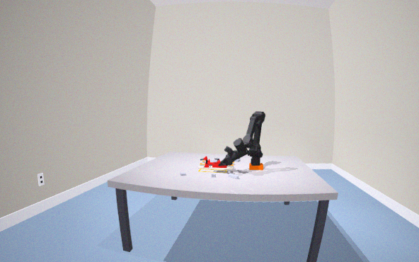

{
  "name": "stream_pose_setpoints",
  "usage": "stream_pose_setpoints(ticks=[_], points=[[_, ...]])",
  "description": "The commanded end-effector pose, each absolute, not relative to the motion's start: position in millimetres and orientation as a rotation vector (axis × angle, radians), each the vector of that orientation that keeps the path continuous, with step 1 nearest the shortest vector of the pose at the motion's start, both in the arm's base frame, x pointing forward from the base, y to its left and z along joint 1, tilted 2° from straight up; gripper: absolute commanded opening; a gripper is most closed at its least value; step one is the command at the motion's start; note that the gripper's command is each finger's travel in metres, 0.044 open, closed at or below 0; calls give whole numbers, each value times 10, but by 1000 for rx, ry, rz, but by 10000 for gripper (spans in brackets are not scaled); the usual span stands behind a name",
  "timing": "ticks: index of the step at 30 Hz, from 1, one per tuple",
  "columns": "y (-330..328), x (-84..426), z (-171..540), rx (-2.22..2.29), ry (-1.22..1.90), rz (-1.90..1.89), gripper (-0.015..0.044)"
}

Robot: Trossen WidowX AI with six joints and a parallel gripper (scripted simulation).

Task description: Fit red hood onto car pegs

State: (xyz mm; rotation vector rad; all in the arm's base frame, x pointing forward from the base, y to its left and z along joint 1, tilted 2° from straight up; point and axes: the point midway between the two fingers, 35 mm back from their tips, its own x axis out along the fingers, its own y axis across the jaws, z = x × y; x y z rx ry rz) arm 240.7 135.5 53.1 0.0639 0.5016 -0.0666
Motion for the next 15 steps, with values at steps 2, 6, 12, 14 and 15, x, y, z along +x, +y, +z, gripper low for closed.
stream_pose_setpoints(ticks=[2,6,12,14,15], points=[[1366,2416,666,70,497,-64,0],[1353,2407,747,70,497,-64,0],[1325,2386,869,70,497,-64,0],[1317,2381,896,70,497,-64,0],[1316,2380,900,70,497,-64,0]])
